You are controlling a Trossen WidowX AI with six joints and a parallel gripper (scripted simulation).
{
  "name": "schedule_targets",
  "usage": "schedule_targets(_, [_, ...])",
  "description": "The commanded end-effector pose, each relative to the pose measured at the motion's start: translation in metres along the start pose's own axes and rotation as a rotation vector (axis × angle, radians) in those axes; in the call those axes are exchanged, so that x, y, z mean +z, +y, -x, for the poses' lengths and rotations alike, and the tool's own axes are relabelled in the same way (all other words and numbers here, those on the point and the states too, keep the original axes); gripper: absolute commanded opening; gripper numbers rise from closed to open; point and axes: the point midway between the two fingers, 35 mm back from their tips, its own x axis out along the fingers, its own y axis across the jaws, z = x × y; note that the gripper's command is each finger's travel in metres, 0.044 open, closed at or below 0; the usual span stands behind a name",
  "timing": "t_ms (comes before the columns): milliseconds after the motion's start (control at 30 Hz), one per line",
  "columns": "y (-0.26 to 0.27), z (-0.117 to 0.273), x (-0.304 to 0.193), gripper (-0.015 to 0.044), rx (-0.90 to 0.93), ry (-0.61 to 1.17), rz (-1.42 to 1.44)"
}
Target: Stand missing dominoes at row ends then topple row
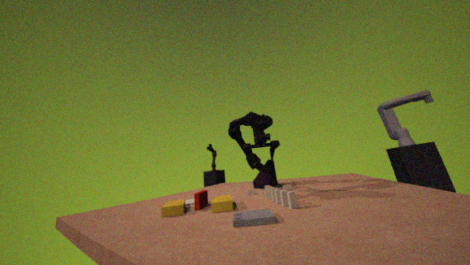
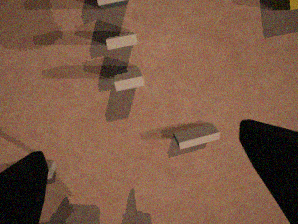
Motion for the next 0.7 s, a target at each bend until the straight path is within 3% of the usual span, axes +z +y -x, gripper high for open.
schedule_targets(0, [-0.021,-0.015,-0.012,0.044,0.003,0.021,-0.25])
schedule_targets(333, [-0.085,-0.073,-0.081,0.044,-0.025,0.015,-1.44])
schedule_targets(667, [-0.086,-0.074,-0.082,0.044,-0.026,0.015,-1.461])
